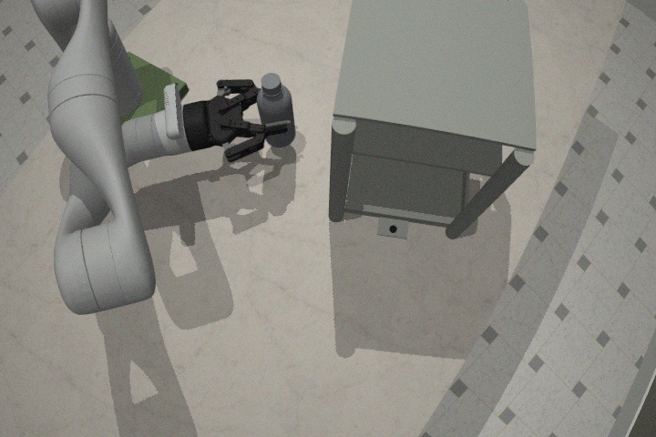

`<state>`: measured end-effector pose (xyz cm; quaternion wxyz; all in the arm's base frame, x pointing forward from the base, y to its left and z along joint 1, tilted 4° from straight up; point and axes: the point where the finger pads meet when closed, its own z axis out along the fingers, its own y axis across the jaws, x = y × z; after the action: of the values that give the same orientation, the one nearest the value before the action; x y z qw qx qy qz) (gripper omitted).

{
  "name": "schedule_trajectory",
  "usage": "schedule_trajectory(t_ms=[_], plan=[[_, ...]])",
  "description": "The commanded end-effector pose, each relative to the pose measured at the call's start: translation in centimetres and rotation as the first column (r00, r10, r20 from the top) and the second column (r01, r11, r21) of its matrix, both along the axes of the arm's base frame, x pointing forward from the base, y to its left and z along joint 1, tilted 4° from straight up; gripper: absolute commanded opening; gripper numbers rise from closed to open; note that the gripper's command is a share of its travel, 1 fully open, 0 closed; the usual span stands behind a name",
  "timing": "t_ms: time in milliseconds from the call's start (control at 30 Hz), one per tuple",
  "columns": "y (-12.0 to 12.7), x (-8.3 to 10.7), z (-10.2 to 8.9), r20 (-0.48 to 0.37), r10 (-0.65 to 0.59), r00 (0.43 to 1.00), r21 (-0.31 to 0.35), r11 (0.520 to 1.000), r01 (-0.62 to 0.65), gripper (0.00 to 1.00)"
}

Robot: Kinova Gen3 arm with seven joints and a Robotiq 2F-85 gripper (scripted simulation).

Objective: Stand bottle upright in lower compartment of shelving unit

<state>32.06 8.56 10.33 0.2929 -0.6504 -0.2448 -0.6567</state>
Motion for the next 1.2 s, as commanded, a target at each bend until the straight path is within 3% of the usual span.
schedule_trajectory(t_ms=[0,567,1167], plan=[[0.0,0.0,0.1,0.001,0.000,1.000,0.000,1.000,0.000,0.00],[0.2,0.4,0.1,0.001,0.000,1.000,0.000,1.000,0.000,0.00],[1.2,2.5,0.1,0.001,0.000,1.000,0.000,1.000,0.000,0.00]])
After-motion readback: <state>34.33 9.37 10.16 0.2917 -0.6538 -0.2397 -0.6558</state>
